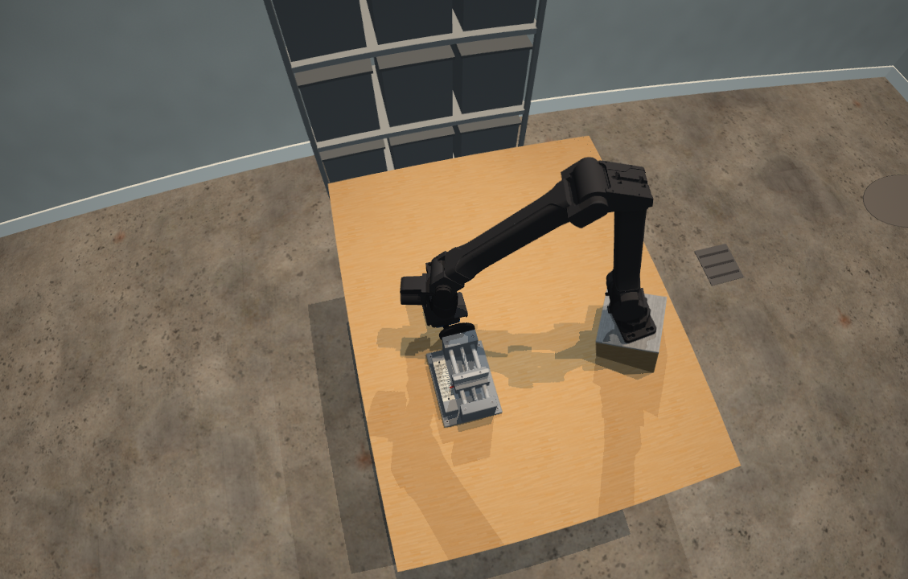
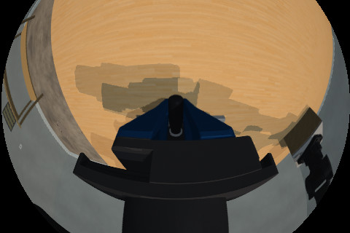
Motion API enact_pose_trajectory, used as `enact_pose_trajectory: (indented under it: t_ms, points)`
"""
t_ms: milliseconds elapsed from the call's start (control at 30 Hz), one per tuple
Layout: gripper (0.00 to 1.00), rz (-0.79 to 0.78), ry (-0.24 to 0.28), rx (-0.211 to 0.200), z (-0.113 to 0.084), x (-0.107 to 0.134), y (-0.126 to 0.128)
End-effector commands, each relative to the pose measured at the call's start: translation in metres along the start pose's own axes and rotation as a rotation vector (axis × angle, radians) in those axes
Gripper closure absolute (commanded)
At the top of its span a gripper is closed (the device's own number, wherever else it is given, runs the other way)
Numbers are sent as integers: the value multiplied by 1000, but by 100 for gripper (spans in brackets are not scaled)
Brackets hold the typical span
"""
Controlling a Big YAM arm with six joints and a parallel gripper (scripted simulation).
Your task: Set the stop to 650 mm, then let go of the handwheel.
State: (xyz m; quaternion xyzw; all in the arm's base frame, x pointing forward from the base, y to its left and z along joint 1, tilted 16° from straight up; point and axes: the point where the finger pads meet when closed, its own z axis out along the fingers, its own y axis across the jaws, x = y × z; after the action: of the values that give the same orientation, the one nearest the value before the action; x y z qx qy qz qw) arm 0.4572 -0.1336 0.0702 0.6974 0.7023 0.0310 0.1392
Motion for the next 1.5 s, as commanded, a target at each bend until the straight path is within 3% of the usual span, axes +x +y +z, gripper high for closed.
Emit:
enact_pose_trajectory:
  t_ms: [0,1367,1467]
  points:
    - [94,9,-10,-21,1,-11,11]
    - [94,9,-10,-21,1,-11,11]
    - [94,14,-13,-29,-6,-14,21]
